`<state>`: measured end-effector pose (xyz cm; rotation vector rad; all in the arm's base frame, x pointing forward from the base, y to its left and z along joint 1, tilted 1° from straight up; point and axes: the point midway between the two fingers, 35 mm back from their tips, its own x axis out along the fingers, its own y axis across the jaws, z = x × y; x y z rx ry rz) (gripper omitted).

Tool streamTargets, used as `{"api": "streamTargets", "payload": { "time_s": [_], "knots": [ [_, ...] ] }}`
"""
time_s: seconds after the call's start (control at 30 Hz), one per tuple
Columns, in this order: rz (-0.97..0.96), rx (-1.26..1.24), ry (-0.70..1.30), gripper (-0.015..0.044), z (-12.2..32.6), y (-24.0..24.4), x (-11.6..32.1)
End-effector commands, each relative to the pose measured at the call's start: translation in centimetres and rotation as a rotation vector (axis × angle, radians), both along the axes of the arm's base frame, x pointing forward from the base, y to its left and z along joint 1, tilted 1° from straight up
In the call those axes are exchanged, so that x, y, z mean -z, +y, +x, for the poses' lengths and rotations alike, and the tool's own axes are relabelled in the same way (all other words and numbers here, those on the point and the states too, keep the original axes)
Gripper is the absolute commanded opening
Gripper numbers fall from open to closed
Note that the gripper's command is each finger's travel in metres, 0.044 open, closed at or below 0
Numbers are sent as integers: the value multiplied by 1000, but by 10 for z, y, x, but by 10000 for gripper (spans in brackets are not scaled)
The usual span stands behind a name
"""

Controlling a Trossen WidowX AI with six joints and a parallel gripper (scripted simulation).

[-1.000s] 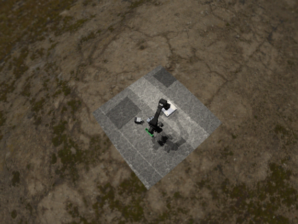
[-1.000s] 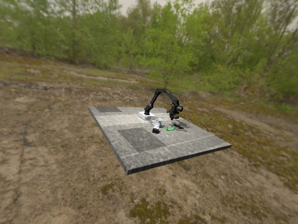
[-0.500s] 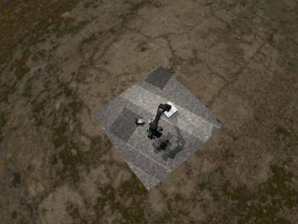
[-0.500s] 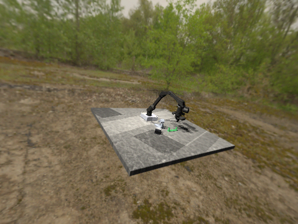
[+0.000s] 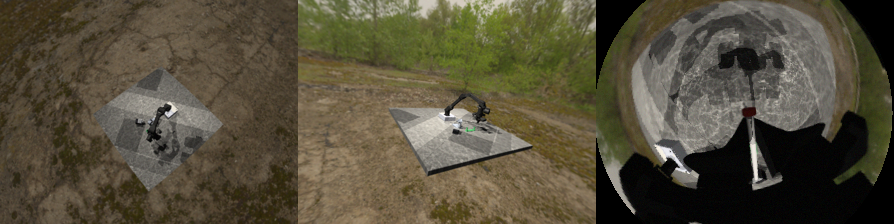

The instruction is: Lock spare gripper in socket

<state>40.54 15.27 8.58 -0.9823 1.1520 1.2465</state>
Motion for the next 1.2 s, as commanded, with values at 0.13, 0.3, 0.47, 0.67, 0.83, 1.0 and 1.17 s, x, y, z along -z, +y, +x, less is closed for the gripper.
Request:
{"api": "streamTargets", "payload": {
  "time_s": [0.13,0.3,0.47,0.67,0.83,1.0,1.17],
  "knots": [
    [0,-10,-3,0,3,1,6],
    [0,-11,-1,0,3,1,13],
    [-1,-11,0,0,4,1,20],
    [-1,-11,2,0,4,1,29],
    [-2,-11,4,0,4,1,37],
    [-2,-12,5,0,5,1,44],
    [-3,-12,7,0,5,1,52]
  ]
}}
